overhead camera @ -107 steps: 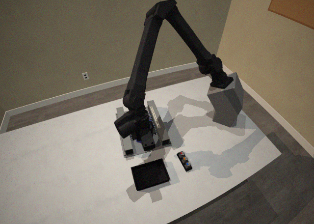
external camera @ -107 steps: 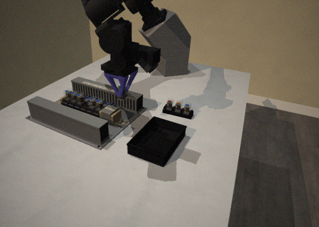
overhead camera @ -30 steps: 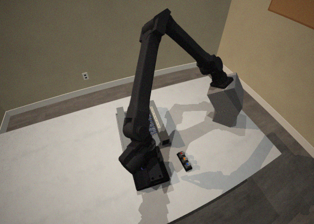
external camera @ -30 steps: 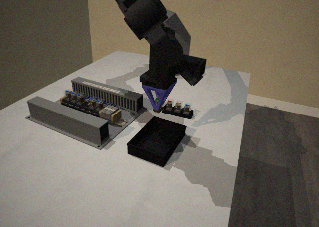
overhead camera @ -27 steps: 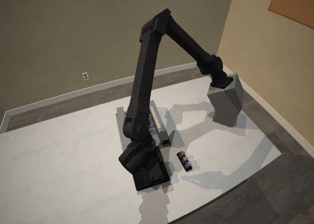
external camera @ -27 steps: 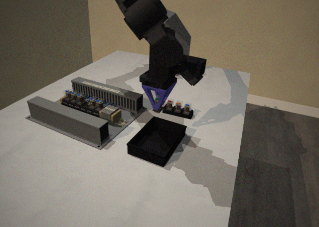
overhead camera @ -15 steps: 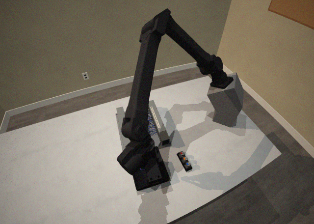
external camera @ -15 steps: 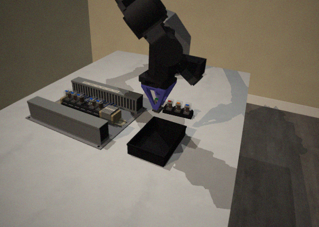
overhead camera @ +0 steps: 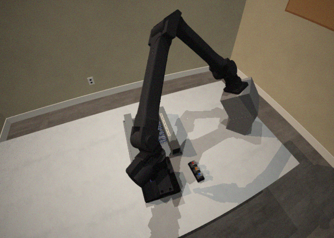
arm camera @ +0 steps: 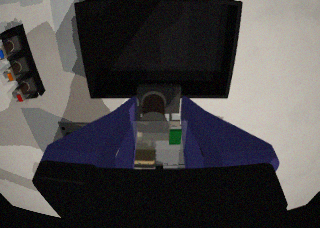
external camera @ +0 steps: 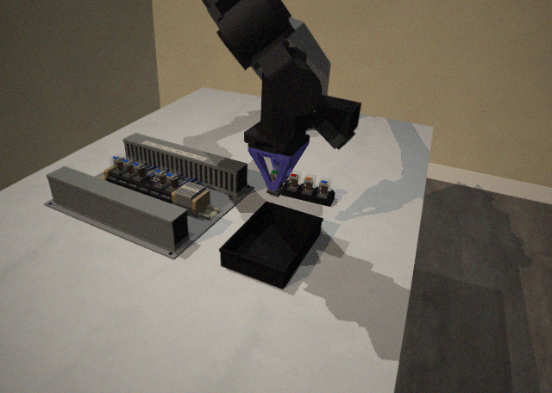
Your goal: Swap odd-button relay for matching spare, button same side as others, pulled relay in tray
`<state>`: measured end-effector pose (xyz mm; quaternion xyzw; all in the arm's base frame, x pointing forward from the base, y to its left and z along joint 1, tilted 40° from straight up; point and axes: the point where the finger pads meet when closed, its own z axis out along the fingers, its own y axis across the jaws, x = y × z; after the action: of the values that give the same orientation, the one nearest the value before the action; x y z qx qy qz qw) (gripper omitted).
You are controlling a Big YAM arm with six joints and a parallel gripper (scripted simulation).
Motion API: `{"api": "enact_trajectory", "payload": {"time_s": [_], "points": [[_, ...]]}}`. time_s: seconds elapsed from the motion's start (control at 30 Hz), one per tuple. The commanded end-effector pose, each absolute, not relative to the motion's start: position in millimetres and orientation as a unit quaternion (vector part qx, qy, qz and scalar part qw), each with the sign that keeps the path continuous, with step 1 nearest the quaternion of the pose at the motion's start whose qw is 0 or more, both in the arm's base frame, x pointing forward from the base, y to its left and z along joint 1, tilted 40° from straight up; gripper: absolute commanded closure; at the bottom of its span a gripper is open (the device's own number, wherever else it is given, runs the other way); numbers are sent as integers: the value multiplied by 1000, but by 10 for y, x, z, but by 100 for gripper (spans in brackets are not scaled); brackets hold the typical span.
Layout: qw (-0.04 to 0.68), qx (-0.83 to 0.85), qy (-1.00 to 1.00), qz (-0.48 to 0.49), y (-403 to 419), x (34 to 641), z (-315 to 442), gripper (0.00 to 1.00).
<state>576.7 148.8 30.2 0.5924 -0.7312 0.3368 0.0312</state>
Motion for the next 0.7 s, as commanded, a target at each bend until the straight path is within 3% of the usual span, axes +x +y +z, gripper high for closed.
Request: {"api": "enact_trajectory", "payload": {"time_s": [0.0,0.67], "points": [[5,596,-727,342,1756,5891,539,100],[1,594,-728,343,1748,5901,592,100]]}}
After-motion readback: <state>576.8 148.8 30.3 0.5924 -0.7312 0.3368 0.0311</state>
